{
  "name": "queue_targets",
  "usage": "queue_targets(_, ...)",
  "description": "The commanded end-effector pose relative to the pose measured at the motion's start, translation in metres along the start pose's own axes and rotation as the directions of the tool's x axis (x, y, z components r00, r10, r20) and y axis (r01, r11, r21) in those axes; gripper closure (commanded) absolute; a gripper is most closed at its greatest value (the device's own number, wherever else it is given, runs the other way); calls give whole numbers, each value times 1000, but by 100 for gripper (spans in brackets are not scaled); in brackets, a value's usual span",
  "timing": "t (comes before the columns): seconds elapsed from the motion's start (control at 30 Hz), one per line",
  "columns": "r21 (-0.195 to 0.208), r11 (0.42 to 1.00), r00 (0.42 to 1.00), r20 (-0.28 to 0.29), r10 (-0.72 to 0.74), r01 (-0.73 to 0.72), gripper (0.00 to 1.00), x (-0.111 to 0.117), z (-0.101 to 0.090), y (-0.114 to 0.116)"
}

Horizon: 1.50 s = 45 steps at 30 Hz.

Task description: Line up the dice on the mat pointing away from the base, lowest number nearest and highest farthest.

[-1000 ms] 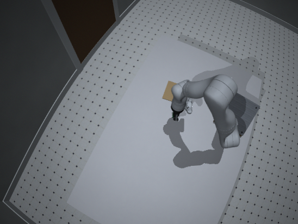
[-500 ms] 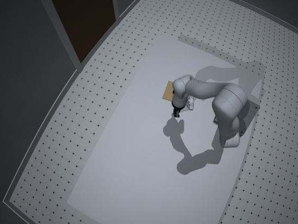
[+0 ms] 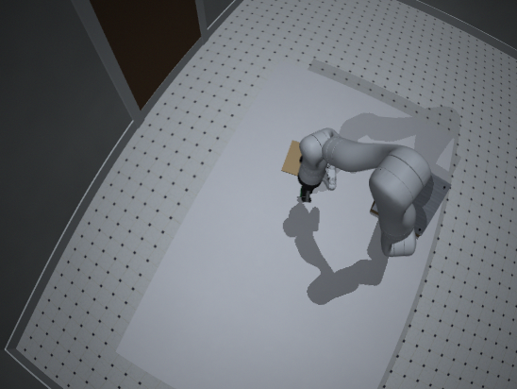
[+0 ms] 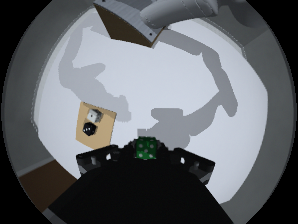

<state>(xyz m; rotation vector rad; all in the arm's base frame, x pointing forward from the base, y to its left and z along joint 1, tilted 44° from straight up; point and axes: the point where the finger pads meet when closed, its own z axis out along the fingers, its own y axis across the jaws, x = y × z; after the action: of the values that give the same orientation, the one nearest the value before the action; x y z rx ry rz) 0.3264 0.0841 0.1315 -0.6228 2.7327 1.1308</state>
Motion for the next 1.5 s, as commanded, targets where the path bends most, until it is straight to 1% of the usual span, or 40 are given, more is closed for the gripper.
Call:
queue_targets(0.0, -2, 1000, 1000, 7, 19, -19, 74, -6, -2, -8)
queue_targets(0.03, -5, 999, 999, 11, 34, -34, 74, -10, -2, -14)
queue_targets(0.1, -5, 999, 999, 11, 34, -34, 74, -10, -2, -14)
queue_targets(0.17, -11, 997, 997, 18, 78, -77, 74, -19, -5, -31)
queue_targets(0.23, -17, 991, 991, 25, 134, -134, 74, -29, -7, -55)
queue_targets(0.33, -22, 973, 972, 26, 232, -232, 74, -40, -9, -98)
queue_targets(0.47, -14, 937, 936, 16, 350, -350, 74, -45, -8, -154)
queue_targets(0.53, -8, 920, 920, 9, 391, -391, 74, -44, -6, -174)
queue_targets(0.6, -2, 909, 909, 4, 416, -416, 74, -43, -5, -187)
queue_targets(0.67, -2, 909, 909, 4, 416, -416, 74, -43, -5, -187)
queue_targets(0.77, 1, 903, 903, 2, 429, -429, 74, -42, -5, -193)
queue_targets(1.27, 1, 903, 903, 2, 429, -429, 74, -42, -4, -193)
queue_targets(1.47, 1, 903, 903, 2, 429, -429, 74, -42, 5, -193)
